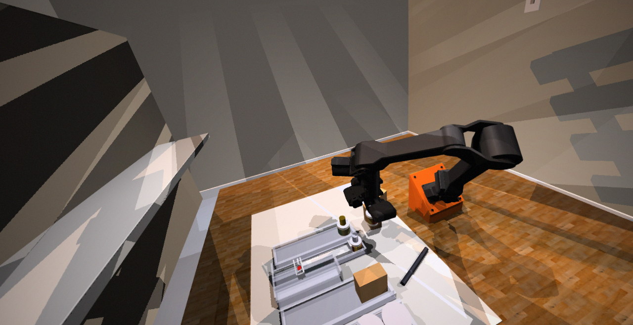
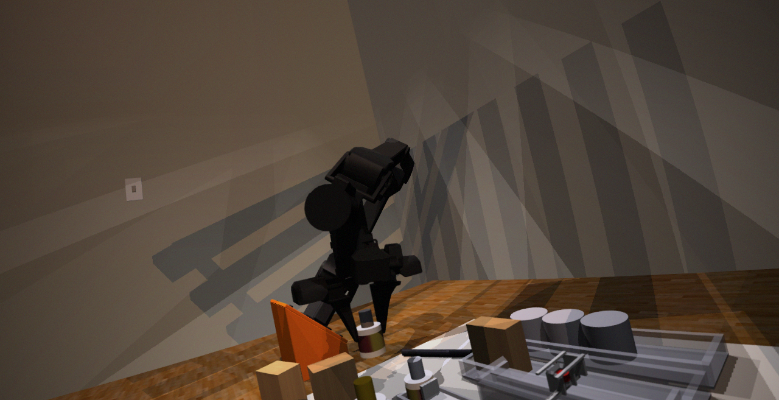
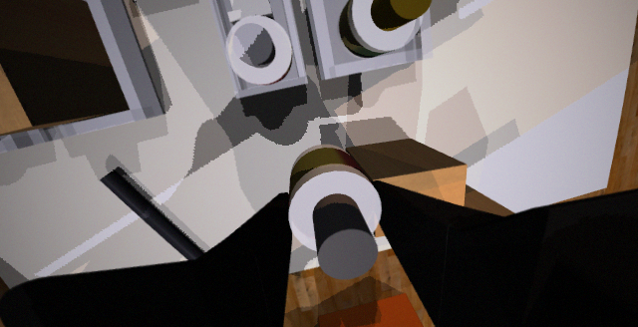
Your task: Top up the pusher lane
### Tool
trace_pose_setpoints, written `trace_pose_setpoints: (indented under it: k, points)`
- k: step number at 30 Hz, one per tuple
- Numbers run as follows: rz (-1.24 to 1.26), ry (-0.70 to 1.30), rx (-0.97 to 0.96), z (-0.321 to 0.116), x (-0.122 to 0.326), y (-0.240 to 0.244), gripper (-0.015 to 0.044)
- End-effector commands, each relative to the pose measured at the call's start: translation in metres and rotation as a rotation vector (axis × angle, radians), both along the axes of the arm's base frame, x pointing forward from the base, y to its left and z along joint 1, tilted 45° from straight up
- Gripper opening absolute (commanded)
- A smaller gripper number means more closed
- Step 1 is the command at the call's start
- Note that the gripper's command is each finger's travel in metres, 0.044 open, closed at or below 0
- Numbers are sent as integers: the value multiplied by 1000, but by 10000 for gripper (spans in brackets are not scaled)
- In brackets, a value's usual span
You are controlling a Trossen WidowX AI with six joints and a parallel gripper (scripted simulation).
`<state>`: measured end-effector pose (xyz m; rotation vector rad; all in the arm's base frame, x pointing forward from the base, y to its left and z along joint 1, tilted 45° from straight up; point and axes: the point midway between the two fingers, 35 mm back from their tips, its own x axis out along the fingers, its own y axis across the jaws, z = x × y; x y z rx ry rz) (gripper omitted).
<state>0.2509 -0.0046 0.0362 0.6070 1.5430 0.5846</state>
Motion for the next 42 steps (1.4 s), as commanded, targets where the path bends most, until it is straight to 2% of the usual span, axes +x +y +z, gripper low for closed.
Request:
trace_pose_setpoints:
  k: [1, 18, 42]
  points:
    - [44, -50, 15, 2, 20, 18, 0]
    - [72, -75, 26, -15, 28, 46, 0]
    - [72, -75, 26, -15, 37, 47, 0]
